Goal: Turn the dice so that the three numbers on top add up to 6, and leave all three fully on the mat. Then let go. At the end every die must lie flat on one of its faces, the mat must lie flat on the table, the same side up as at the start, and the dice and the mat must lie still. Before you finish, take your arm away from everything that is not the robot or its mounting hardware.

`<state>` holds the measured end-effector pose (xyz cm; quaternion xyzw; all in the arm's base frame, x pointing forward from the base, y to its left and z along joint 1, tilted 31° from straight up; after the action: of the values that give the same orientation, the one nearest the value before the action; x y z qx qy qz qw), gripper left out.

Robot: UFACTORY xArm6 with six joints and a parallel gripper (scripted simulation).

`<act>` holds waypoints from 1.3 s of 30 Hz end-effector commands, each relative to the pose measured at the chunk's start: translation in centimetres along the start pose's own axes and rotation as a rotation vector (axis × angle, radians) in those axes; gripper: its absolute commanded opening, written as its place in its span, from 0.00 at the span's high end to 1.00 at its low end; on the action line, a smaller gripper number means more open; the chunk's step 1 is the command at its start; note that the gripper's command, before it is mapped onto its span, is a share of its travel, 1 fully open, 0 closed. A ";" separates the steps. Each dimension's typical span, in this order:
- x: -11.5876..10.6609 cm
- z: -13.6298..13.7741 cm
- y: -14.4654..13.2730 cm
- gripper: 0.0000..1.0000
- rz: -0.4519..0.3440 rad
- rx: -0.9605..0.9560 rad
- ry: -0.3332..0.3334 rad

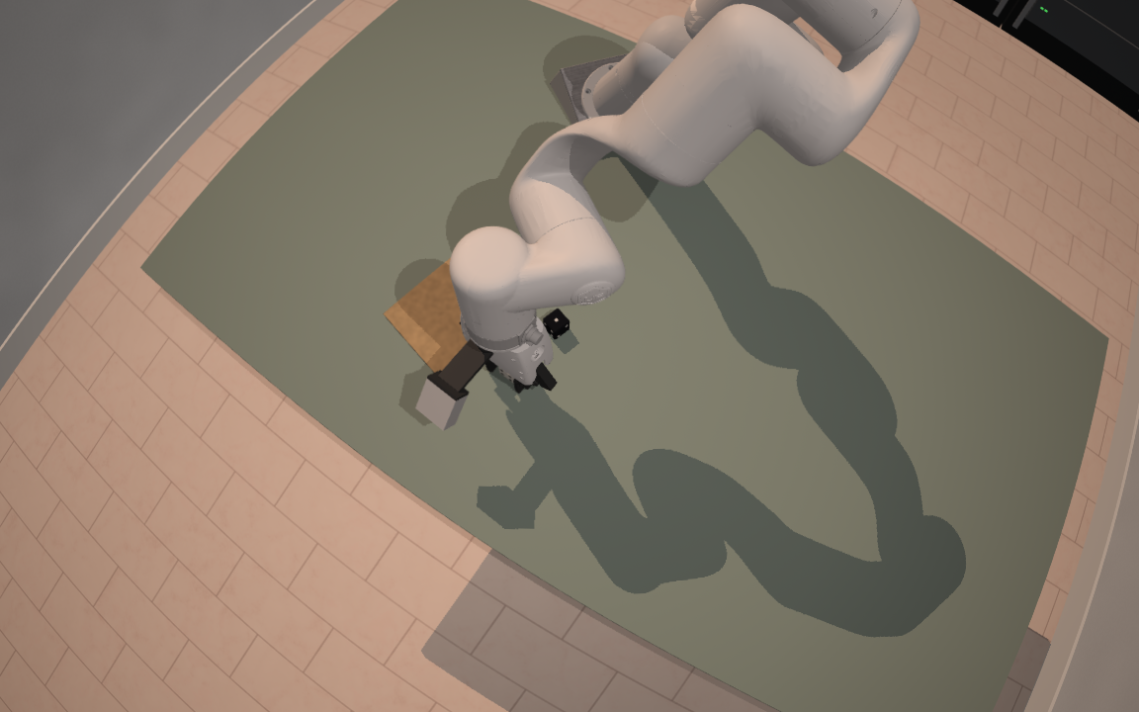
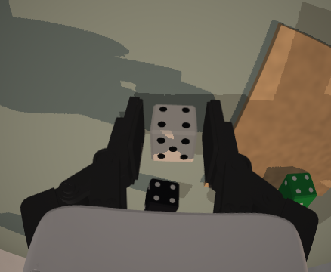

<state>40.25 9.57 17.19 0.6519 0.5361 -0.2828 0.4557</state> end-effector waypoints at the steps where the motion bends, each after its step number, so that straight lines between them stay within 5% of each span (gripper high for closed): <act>1: -0.1 0.0 0.1 0.58 0.003 -0.001 0.000; 13: -0.1 0.0 0.1 0.58 0.003 -0.001 0.000; 14: -0.1 0.0 0.1 0.79 0.003 -0.001 0.000; 39: -0.1 0.0 0.1 0.79 0.003 -0.001 0.000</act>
<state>40.25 9.57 17.19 0.6519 0.5361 -0.2828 0.4557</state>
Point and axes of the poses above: the point where the finger pads meet when closed, its own x axis out along the fingers, its own z axis across the jaws, y = z × x, the point moved 2 cm from there along -x, back along the fingers, and after that the axes turned 3 degrees about -x, right-handed, at the moved point
